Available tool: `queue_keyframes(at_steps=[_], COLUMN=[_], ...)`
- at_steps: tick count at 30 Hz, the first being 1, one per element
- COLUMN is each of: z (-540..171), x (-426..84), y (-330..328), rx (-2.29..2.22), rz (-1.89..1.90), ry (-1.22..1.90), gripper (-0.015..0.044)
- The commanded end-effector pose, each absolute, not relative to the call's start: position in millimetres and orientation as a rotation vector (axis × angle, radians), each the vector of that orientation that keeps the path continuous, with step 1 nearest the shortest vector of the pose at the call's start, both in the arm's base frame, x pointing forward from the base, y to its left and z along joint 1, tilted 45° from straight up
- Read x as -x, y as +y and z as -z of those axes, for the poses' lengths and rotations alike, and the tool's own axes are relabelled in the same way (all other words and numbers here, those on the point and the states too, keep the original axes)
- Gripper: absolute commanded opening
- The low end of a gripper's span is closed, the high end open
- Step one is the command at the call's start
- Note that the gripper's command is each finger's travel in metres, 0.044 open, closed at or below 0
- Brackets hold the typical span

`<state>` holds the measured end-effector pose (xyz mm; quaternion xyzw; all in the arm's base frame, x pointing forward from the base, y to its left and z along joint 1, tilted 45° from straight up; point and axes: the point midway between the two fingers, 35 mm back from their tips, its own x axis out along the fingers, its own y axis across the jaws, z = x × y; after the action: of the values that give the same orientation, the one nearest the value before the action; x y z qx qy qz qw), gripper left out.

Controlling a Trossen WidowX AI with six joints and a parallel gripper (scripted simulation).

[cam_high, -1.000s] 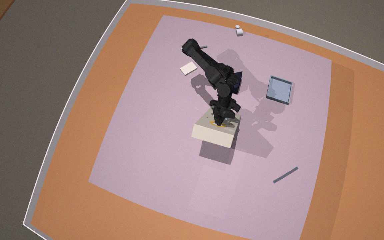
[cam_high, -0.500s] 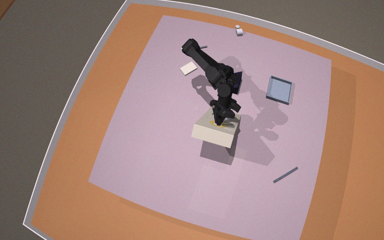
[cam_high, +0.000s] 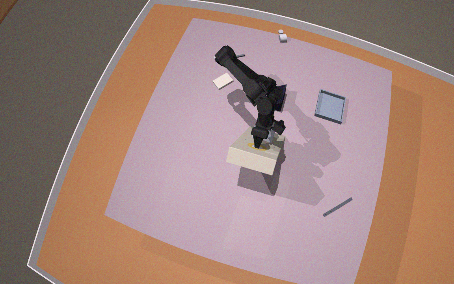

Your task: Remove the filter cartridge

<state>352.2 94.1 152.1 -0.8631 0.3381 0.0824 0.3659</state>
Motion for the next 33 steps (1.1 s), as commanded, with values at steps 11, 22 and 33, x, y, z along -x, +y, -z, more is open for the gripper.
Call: queue_keyframes(at_steps=[11,22,33], z=[-149.2,-149.3,-149.3], x=[-358.1,-357.8,-357.8], y=[90.4,90.6,90.6], rx=[1.757,1.395,1.182], rz=[-0.008,0.142,0.221], ry=[0.825,0.769,0.73], gripper=[0.0,0.0,0.0])
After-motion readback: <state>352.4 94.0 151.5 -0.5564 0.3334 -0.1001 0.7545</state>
